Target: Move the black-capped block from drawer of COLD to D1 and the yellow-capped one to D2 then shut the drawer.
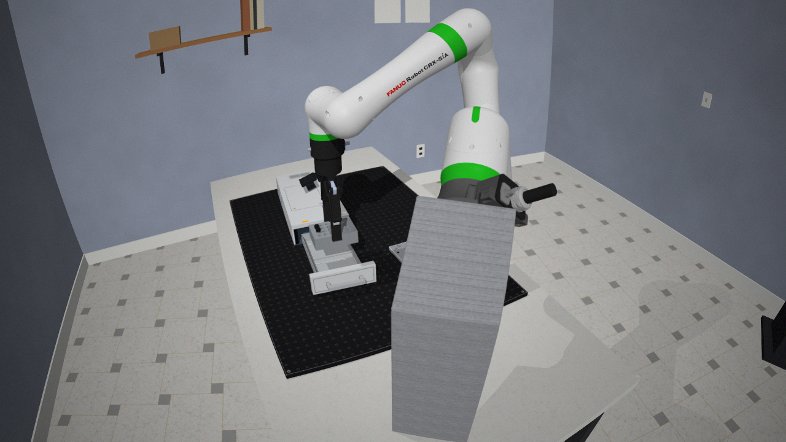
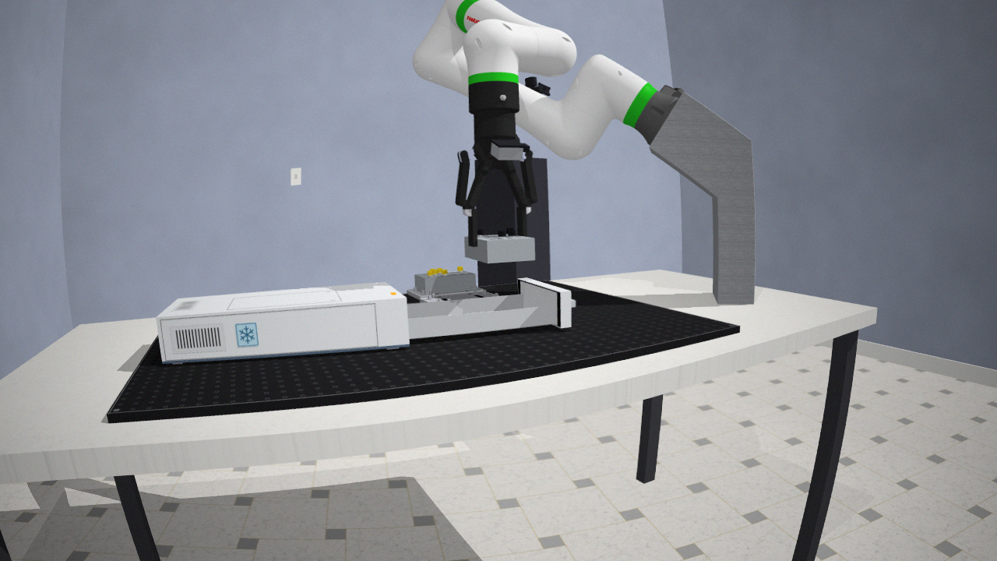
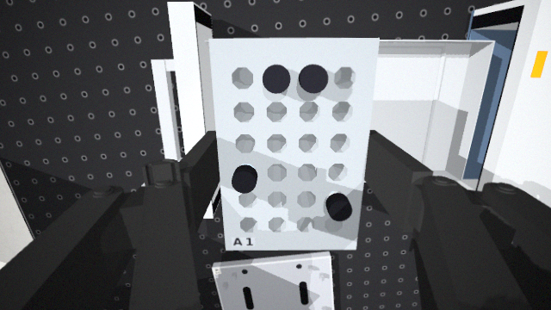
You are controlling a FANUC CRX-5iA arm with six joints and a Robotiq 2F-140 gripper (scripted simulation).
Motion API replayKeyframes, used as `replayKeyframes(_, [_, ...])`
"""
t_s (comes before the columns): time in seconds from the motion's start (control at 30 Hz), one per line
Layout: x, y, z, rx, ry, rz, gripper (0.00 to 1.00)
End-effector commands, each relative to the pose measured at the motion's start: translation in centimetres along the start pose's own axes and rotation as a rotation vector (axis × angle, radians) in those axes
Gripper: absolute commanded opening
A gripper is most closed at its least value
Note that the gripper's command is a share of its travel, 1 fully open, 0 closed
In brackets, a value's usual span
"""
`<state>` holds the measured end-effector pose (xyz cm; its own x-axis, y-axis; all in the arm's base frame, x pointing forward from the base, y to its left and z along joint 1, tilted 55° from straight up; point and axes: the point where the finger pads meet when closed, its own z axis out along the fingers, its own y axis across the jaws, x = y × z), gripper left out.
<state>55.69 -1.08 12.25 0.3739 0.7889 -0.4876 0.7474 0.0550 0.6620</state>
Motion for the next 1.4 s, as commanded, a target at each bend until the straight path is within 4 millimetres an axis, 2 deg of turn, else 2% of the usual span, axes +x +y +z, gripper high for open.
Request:
replayKeyframes(0.0, [0.1,0.1,-0.1,-0.001,0.001,0.0,0.1])
replayKeyframes(0.43, [0.1,0.1,-0.1,-0.001,0.001,0.0,0.1])
replayKeyframes(1.37, [-6.9,-0.2,-0.1,-0.001,0.001,0.693,0.1])
